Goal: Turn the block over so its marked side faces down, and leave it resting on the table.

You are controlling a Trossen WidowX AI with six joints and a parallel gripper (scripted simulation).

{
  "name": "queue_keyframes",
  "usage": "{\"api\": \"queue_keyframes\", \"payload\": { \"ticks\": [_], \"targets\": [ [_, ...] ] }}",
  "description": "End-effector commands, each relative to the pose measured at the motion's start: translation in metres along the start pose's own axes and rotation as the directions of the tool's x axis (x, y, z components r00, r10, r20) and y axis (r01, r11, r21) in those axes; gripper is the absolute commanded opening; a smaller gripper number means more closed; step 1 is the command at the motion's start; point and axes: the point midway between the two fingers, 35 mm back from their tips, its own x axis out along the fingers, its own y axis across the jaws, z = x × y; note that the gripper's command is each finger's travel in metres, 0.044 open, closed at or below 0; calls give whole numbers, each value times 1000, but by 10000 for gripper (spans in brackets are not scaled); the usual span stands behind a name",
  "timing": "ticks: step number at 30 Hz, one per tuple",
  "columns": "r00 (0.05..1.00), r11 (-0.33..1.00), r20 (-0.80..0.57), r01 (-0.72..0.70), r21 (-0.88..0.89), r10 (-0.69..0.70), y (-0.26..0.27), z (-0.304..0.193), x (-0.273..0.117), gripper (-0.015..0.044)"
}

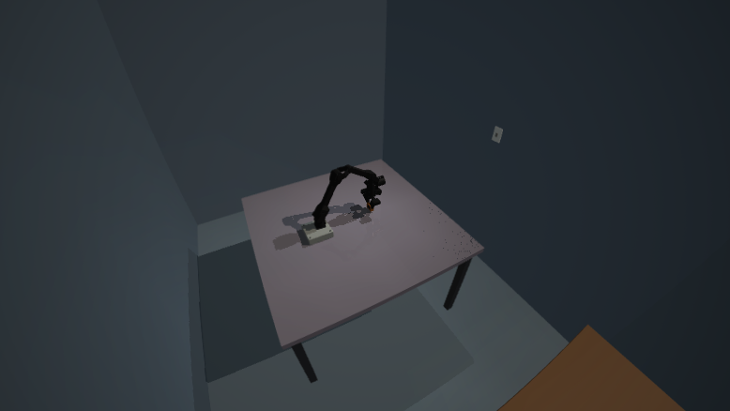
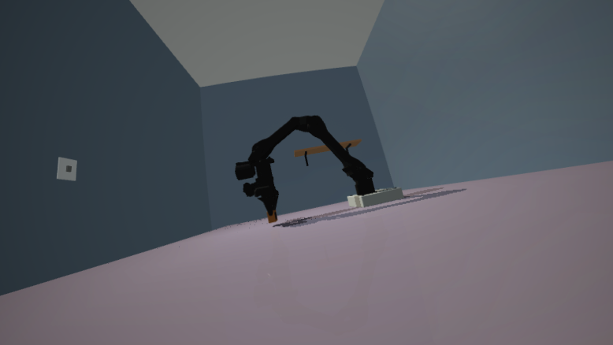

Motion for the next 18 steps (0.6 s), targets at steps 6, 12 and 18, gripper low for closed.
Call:
{"api": "queue_keyframes", "payload": {
  "ticks": [6,12,18],
  "targets": [
    [998,1000,56,-4,0,4,1,4,-11,0],
    [990,1000,140,-2,-1,2,1,7,-6,0],
    [975,1000,222,-1,-2,1,1,8,-2,0]
  ]
}}
